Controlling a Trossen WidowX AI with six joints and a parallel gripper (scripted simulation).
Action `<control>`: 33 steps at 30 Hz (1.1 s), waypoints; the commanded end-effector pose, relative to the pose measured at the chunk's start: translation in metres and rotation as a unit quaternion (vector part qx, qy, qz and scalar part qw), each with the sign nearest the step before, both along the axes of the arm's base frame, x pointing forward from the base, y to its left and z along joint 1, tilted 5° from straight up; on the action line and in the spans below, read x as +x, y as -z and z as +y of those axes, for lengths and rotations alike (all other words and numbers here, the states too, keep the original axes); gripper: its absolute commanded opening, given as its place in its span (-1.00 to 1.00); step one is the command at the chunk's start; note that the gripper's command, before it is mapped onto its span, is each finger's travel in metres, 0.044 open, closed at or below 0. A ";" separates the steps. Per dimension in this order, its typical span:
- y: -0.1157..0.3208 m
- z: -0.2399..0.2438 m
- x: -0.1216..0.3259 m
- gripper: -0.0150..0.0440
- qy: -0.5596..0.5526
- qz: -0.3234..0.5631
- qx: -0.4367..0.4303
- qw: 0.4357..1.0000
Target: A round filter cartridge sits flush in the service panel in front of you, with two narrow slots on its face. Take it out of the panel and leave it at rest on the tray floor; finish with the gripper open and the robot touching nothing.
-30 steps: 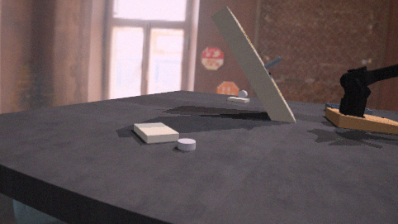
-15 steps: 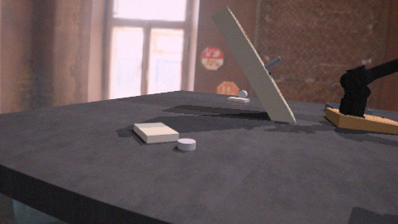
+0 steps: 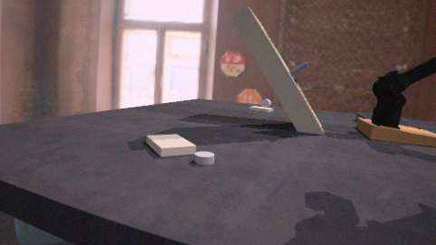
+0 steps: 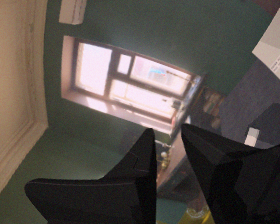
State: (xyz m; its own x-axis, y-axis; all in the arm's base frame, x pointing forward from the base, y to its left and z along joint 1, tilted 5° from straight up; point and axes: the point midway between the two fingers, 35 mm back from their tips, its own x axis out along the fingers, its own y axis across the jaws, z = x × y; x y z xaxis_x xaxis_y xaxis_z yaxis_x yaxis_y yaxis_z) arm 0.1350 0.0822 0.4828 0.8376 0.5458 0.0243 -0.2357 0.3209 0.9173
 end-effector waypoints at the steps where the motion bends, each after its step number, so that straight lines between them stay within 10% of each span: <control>1: 0.043 -0.017 0.059 -0.18 0.052 -0.053 -0.244 0.967; 17: 0.114 -0.040 0.118 -0.18 0.023 -0.102 -0.593 0.798; 33: 0.196 -0.064 0.153 -0.18 -0.130 -0.136 -0.845 0.501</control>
State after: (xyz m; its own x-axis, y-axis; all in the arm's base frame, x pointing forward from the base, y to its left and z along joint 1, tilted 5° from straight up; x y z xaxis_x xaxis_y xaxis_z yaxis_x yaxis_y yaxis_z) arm 0.2632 0.0376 0.3502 0.8894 0.2165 -0.4026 -0.3537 0.8839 -0.3061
